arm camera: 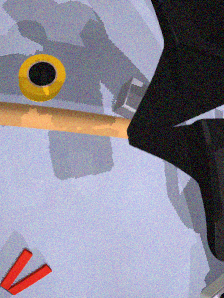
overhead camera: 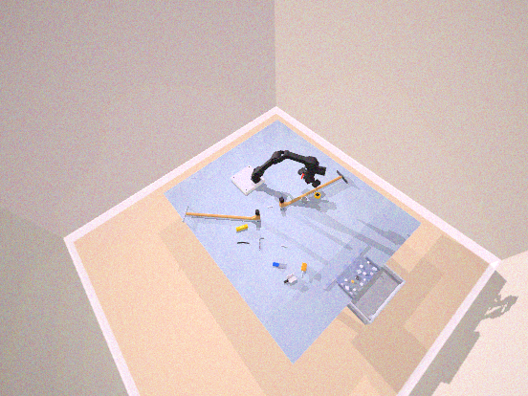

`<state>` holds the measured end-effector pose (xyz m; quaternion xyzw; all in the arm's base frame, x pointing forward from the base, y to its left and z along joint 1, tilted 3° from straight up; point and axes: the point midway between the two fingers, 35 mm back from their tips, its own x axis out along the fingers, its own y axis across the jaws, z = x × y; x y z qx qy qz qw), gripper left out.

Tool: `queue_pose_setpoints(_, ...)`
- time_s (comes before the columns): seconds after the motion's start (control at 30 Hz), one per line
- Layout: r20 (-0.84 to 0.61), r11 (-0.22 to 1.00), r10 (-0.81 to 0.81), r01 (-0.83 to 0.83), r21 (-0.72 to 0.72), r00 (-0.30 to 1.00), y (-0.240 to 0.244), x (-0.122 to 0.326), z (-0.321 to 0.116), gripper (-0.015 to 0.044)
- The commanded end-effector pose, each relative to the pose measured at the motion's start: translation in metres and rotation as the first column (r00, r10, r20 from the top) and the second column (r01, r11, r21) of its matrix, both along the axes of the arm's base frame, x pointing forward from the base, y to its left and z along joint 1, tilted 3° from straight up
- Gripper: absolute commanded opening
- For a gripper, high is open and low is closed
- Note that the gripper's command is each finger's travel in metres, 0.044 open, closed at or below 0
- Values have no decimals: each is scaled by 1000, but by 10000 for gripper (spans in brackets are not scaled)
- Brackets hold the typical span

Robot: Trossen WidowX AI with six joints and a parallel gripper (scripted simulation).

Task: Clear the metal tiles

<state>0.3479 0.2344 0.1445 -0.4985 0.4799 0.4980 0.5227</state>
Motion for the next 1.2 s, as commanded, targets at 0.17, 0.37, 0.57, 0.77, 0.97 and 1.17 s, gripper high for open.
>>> queue_pose_setpoints(0.17,10,989,-146,145,25,989,3,-32,47,0)
queue_pose_setpoints(0.37,9,987,-157,157,25,988,3,-34,49,0)
queue_pose_setpoints(0.57,9,987,-160,160,26,987,5,-32,40,0)
queue_pose_setpoints(0.77,9,986,-164,164,26,986,8,-28,27,0)
queue_pose_setpoints(0.97,9,985,-168,168,27,986,10,-26,13,0)
queue_pose_setpoints(1.17,9,985,-172,172,27,985,12,-23,0,0)
